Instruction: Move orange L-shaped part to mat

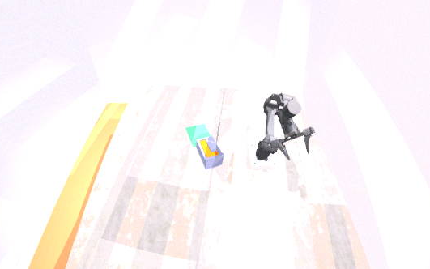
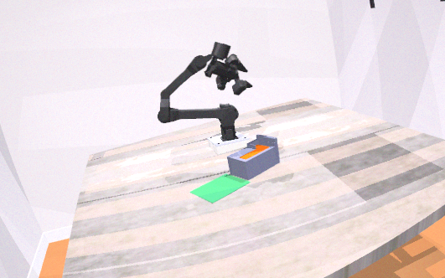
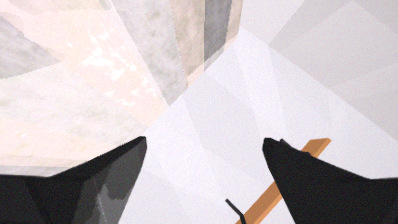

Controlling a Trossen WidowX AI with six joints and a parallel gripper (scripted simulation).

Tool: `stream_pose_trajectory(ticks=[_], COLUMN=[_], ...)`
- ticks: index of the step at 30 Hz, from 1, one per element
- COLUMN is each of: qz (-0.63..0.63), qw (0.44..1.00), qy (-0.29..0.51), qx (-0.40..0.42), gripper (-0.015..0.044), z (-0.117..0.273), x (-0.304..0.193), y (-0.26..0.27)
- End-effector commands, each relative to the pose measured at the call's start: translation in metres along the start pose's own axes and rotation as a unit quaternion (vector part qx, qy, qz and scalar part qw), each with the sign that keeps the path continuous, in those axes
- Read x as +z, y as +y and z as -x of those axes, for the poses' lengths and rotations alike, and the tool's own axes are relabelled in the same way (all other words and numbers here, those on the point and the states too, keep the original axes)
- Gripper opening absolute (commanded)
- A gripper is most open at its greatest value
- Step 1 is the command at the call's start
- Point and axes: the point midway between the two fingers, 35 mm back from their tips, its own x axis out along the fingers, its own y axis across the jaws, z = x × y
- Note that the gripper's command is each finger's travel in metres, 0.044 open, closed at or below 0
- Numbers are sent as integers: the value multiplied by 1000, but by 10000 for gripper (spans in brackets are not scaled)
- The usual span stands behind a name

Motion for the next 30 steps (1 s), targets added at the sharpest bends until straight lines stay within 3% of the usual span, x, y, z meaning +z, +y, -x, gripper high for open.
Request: stream_pose_trajectory(ticks=[1,5,8,13,18,22,30], qz=[-4,-76,-207,-464,-671,-790,-866], qw=[1000,996,972,854,655,451,79], qy=[1,15,45,132,240,324,439], qx=[2,44,103,197,251,261,226], gripper=[374,269,190,180,180,180,180], z=[0,-5,-10,-10,4,25,76], x=[-1,-15,-37,-80,-119,-140,-151], y=[0,8,22,57,105,147,222])
